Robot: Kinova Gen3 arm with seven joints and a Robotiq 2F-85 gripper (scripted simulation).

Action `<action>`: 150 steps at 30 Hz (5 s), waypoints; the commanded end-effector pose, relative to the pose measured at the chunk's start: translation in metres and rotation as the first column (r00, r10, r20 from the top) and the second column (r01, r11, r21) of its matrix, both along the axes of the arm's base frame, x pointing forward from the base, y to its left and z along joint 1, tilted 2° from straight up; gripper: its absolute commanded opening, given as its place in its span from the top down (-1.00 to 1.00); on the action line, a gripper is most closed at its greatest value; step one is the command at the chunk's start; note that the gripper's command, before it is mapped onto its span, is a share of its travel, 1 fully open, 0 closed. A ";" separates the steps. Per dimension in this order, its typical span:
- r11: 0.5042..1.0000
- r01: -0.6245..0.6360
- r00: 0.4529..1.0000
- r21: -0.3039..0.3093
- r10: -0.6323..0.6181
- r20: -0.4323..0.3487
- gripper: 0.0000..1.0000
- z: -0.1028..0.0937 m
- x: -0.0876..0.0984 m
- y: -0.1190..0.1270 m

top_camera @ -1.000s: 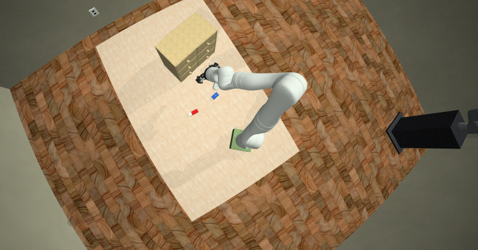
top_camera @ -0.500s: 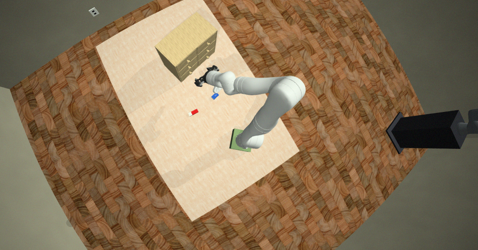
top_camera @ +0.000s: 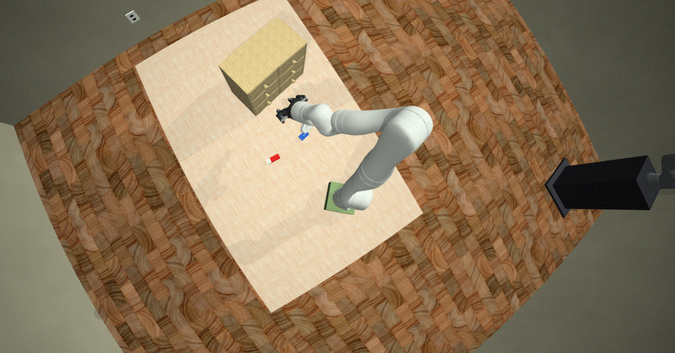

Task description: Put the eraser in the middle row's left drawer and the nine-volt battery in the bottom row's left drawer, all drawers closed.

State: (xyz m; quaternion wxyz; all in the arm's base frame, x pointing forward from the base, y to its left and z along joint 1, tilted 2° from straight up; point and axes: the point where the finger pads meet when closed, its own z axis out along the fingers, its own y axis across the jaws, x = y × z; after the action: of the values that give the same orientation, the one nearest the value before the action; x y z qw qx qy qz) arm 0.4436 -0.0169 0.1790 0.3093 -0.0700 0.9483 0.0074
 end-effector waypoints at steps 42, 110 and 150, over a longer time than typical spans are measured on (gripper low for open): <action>1.000 0.003 1.000 0.000 -0.003 0.001 0.34 -0.030 0.025 0.002; 1.000 0.003 1.000 0.000 -0.003 0.001 0.34 -0.080 0.067 0.007; 1.000 0.003 1.000 0.000 -0.003 0.001 0.34 -0.079 0.099 0.011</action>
State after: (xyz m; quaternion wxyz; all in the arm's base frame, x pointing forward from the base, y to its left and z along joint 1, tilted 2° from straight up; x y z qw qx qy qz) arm 0.5391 -0.0083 0.0988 0.3087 -0.0672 0.9488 0.0060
